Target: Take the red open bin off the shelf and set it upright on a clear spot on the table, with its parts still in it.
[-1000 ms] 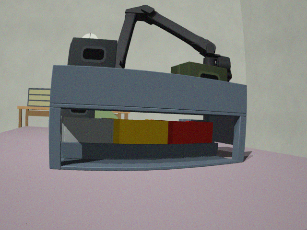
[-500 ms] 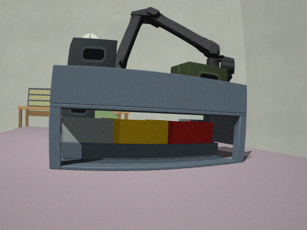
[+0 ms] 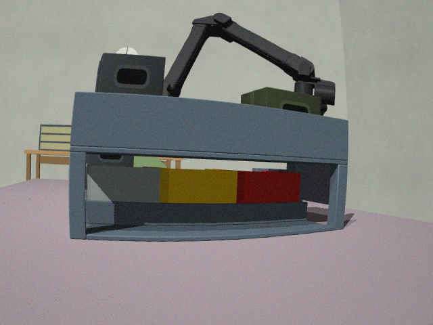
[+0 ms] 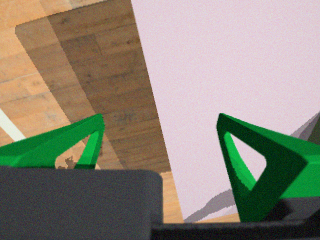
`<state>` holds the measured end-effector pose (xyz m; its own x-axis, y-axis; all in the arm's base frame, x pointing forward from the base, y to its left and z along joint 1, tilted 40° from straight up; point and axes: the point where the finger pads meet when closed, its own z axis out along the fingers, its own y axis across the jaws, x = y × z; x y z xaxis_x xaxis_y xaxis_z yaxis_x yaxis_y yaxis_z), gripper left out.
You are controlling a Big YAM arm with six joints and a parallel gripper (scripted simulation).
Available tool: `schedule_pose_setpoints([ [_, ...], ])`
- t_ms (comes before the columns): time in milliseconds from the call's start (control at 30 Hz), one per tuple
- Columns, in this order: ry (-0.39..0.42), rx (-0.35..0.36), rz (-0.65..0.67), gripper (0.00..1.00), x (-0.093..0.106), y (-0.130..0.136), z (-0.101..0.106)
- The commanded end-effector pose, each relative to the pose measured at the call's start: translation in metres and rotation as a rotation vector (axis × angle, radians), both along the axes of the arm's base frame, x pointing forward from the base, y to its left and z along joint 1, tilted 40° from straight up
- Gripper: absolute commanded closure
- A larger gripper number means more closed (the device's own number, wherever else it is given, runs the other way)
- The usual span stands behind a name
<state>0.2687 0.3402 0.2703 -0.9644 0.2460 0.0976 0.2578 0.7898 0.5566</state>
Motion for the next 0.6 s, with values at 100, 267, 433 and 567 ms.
schedule_pose_setpoints([
  [100,0.057,0.002,-0.096,0.0,0.033,-0.005,0.0],
  [267,0.084,-0.001,-0.129,0.0,0.042,-0.011,-0.007],
  [433,0.12,0.003,-0.184,0.0,0.061,-0.02,-0.014],
  [567,0.154,0.001,-0.228,0.0,0.073,-0.028,-0.021],
])
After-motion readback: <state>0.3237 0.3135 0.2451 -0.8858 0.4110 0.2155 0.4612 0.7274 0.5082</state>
